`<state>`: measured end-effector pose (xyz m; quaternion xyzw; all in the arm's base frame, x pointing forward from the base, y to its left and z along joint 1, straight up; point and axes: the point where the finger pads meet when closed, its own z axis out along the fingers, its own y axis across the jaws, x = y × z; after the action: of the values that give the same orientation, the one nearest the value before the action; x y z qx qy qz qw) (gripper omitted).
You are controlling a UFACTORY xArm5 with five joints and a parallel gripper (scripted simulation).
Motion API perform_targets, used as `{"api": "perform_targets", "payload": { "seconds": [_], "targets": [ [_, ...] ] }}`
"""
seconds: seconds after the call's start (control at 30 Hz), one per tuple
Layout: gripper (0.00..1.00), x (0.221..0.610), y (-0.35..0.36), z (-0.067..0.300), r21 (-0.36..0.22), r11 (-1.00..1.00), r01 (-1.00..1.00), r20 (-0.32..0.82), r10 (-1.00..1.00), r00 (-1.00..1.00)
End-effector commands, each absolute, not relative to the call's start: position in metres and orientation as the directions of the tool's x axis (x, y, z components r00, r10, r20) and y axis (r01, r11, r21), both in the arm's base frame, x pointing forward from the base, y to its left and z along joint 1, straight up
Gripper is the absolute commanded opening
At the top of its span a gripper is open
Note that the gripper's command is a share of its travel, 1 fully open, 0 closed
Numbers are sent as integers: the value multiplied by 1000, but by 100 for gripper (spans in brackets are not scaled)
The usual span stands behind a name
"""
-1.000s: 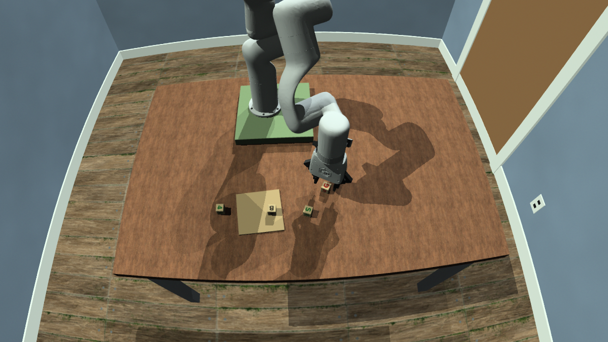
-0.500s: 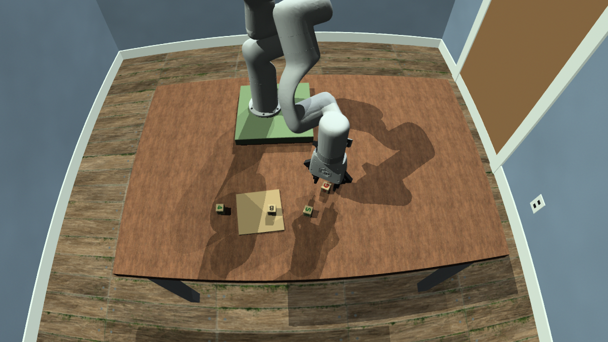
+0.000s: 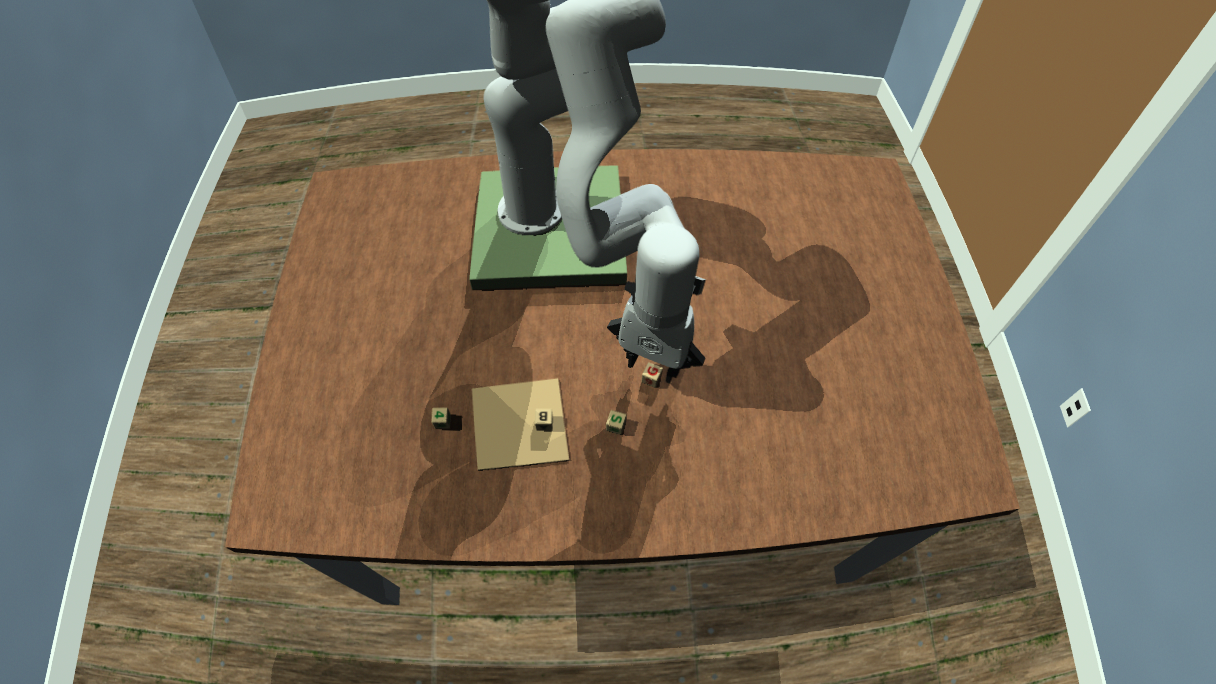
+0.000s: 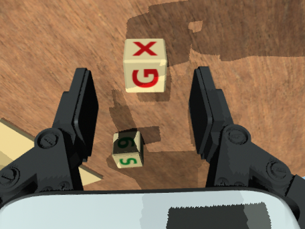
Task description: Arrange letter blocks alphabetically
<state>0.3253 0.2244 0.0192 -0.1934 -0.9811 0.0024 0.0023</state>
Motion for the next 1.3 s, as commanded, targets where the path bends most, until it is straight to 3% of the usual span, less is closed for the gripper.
{"api": "perform_targets", "payload": {
  "seconds": [0.0,0.67,1.27],
  "targets": [
    [63,326,225,19,-3,925,380,2,380,-925],
    [63,326,225,-7,-3,925,380,2,380,-925],
    [63,326,225,-9,-3,925,380,2,380,-925]
  ]
}}
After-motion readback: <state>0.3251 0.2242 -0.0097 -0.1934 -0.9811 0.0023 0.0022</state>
